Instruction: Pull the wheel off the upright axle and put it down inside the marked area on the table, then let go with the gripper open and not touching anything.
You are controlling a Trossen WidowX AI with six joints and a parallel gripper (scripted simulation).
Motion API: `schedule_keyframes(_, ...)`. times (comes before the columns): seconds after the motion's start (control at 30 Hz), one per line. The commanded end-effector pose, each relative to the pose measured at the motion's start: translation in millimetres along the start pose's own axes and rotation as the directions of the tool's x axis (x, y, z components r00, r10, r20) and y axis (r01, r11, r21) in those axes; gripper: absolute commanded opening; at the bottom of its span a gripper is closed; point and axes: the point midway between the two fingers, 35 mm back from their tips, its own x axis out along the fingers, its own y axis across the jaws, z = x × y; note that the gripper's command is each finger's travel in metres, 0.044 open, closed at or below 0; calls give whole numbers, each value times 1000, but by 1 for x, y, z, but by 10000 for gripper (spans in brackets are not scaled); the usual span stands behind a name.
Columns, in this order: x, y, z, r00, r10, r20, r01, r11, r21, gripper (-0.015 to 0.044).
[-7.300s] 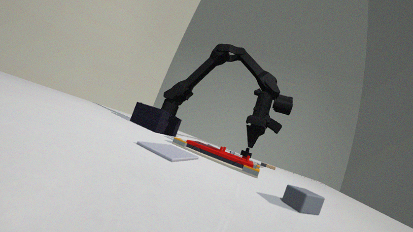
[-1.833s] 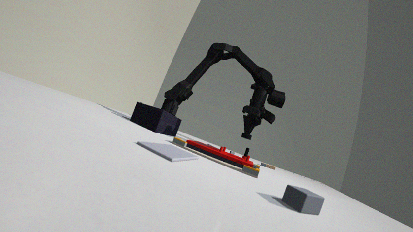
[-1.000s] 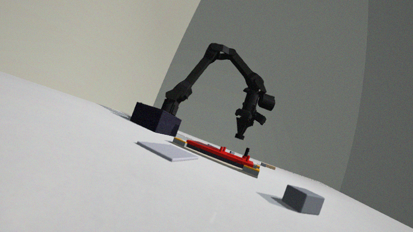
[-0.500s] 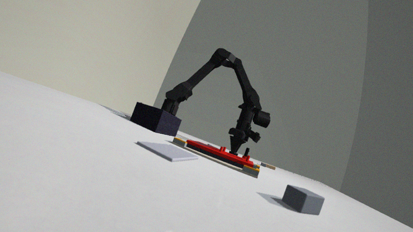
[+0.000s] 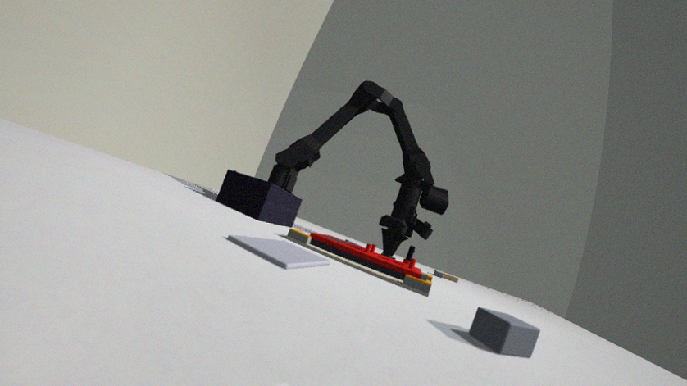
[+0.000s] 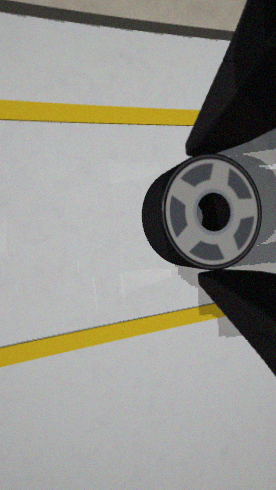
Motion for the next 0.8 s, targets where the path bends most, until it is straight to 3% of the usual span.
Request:
schedule_keyframes(0.0, -6, 0, 0, 1000, 0, -1, 0, 1000, 0, 300)
schedule_keyframes(0.23, -58, 0, 1, 1000, 2, 1, -2, 1000, 3, 300)
schedule_keyframes(0.37, -60, 0, 0, 1000, 2, 1, -2, 1000, 3, 300)
schedule_keyframes(0.53, -71, -9, -18, 1000, 2, 5, -2, 1000, 5, 431)
schedule_keyframes(0.77, -98, -29, -63, 1000, -1, -4, 1, 1000, 6, 440)
